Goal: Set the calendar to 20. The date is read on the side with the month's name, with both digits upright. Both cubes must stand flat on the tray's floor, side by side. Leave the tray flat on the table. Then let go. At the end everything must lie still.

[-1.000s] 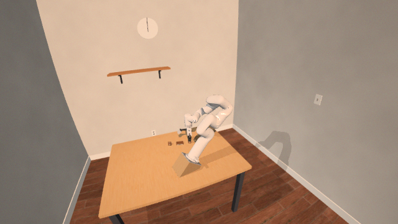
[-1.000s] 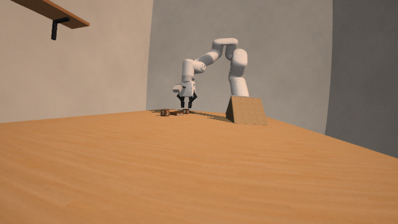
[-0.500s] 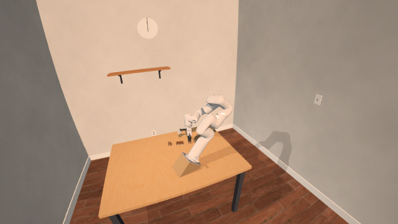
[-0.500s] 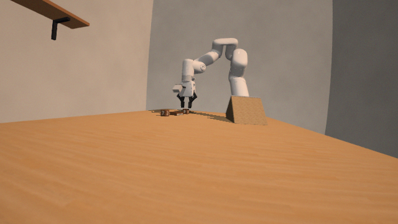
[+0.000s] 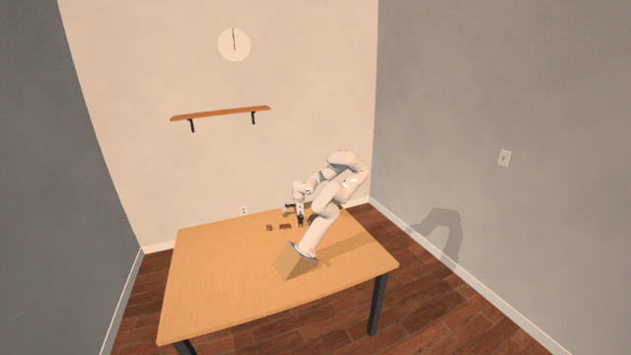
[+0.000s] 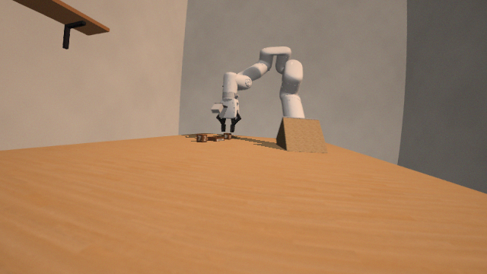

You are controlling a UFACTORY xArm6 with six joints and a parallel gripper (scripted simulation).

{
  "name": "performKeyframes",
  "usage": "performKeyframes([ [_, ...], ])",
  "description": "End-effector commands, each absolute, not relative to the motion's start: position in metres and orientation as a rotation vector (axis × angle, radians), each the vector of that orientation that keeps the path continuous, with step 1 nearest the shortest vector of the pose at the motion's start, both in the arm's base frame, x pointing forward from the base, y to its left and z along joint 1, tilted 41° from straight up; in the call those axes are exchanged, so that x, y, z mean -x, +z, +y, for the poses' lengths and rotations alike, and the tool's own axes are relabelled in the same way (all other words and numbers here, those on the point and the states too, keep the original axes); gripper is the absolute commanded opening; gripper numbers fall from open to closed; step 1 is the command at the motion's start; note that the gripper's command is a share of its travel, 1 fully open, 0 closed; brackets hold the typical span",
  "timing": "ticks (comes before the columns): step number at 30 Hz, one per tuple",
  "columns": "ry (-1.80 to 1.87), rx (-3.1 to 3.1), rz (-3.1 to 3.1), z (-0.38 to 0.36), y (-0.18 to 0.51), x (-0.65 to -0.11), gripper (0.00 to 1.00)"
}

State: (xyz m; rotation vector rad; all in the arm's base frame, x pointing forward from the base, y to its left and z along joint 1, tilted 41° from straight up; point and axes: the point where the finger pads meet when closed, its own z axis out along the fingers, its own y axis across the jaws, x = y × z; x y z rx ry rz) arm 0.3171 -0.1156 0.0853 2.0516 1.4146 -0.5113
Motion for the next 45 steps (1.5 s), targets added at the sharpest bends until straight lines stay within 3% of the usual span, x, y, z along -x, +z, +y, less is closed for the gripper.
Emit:
performKeyframes([
  [1,-0.508,-2.051,1.414,-0.115,0.086,-0.318,0.49],
  [45,-0.508,-2.051,1.414,-0.134,0.065,-0.319,0.49],
])
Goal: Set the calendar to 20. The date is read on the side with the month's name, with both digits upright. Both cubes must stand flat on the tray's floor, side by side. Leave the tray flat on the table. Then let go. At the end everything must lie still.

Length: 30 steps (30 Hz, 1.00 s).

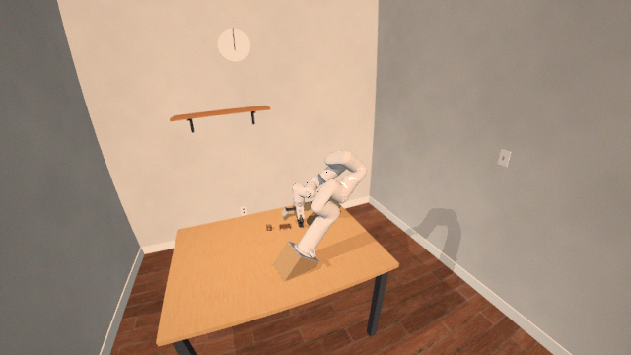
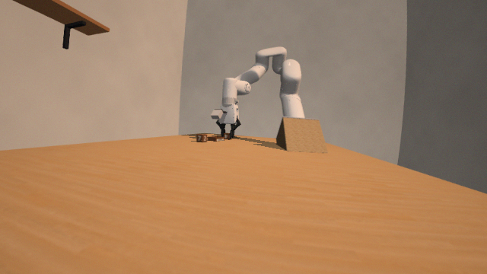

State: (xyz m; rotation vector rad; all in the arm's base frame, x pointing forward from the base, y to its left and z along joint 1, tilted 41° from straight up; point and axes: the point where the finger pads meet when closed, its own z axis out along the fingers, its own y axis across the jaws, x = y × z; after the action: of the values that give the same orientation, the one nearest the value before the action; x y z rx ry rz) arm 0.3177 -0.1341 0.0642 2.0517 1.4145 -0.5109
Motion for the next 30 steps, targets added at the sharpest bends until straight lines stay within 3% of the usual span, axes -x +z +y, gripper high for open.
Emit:
performKeyframes([
  [1,-0.508,-2.051,1.414,-0.1338,0.0648,-0.3187,0.49],
  [27,-0.508,-2.051,1.414,-0.1338,0.0648,-0.3187,0.49],
  [28,-0.508,-2.051,1.414,-0.1338,0.0648,-0.3187,0.29],
  [30,-0.508,-2.051,1.414,-0.1338,0.0648,-0.3187,0.29],
])
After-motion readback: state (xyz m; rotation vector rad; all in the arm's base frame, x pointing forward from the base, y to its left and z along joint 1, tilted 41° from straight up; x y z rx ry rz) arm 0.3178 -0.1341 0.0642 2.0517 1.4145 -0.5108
